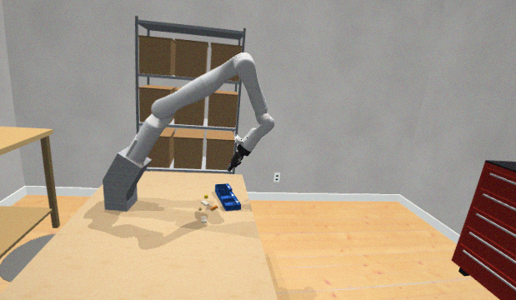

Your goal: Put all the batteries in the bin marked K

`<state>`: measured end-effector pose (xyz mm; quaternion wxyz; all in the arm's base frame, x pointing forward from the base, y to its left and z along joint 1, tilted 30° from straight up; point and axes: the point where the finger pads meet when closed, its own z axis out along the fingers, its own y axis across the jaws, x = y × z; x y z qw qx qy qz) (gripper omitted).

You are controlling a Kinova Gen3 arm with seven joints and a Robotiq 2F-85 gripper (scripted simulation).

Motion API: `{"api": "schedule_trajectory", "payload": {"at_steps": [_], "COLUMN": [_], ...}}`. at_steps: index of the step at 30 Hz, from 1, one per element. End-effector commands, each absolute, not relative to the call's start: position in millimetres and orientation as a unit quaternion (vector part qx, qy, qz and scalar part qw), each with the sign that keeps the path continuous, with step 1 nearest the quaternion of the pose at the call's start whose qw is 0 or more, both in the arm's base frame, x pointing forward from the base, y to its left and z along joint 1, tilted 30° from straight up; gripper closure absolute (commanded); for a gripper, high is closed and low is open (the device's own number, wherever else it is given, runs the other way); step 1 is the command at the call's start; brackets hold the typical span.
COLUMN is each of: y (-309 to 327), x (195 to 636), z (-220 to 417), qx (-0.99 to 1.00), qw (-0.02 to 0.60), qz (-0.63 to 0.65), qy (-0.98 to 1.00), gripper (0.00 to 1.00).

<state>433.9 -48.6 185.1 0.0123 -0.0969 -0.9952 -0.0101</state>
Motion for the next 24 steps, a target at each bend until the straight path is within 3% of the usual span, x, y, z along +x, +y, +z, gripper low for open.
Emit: {"api": "schedule_trajectory", "payload": {"at_steps": [1,3,7,16,20,21,24], "y": [-38,-38,-46,-64,-65,-65,-65], "x": [432,432,403,337,341,341,342], "z": [185,185,171,139,141,141,141], "qx": [-0.085,-0.085,-0.092,-0.104,-0.105,-0.103,-0.101], "qw": [-0.015,-0.015,-0.11,-0.194,-0.205,-0.238,-0.26], "qz": [-0.003,-0.003,0.023,0.062,0.062,0.058,0.06], "qy": [-0.996,-0.996,-0.989,-0.974,-0.971,-0.964,-0.958], "gripper": [0.91,0.91,0.91,0.91,0.91,0.91,0.91]}}
